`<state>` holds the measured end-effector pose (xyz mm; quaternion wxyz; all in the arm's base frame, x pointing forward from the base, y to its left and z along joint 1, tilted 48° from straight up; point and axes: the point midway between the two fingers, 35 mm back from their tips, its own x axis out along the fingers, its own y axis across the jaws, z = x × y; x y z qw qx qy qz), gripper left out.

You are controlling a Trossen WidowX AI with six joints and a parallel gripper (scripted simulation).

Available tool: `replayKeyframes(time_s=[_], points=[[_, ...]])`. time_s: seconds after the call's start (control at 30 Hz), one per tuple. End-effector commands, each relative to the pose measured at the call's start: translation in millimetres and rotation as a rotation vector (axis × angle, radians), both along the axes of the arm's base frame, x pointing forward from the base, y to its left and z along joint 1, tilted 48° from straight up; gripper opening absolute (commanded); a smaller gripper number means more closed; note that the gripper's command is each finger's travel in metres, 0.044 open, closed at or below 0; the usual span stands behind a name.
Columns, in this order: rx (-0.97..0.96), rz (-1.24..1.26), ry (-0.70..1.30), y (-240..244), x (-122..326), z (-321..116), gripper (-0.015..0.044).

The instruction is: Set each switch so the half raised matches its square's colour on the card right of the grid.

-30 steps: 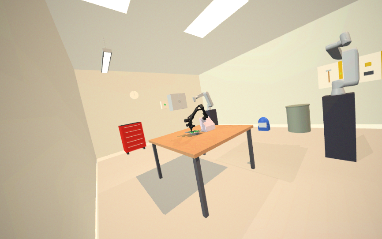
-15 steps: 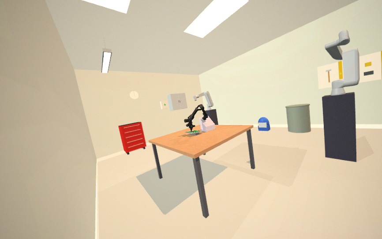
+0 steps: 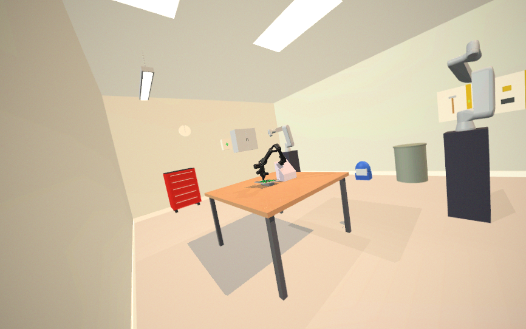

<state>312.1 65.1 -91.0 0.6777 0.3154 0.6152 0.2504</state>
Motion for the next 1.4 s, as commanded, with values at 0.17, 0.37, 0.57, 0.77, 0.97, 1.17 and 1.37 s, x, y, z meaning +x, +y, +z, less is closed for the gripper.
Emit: replayKeyframes(time_s=[0.17,0.37,0.57,0.77,0.97,1.17,1.37], points=[[0.006,-0.001,0.002,2,0,-1,0.0],[0.006,-0.001,0.002,3,0,-1,0.0],[0.006,-0.001,0.002,3,0,-2,0.0],[0.0,-0.017,-0.013,-38,-7,34,0.0],[0.002,-0.02,-0.015,-41,-15,45,0.0],[0.004,-0.02,-0.012,-14,-64,62,0.0],[0.001,-0.033,-0.023,3,-63,47,0.0]])
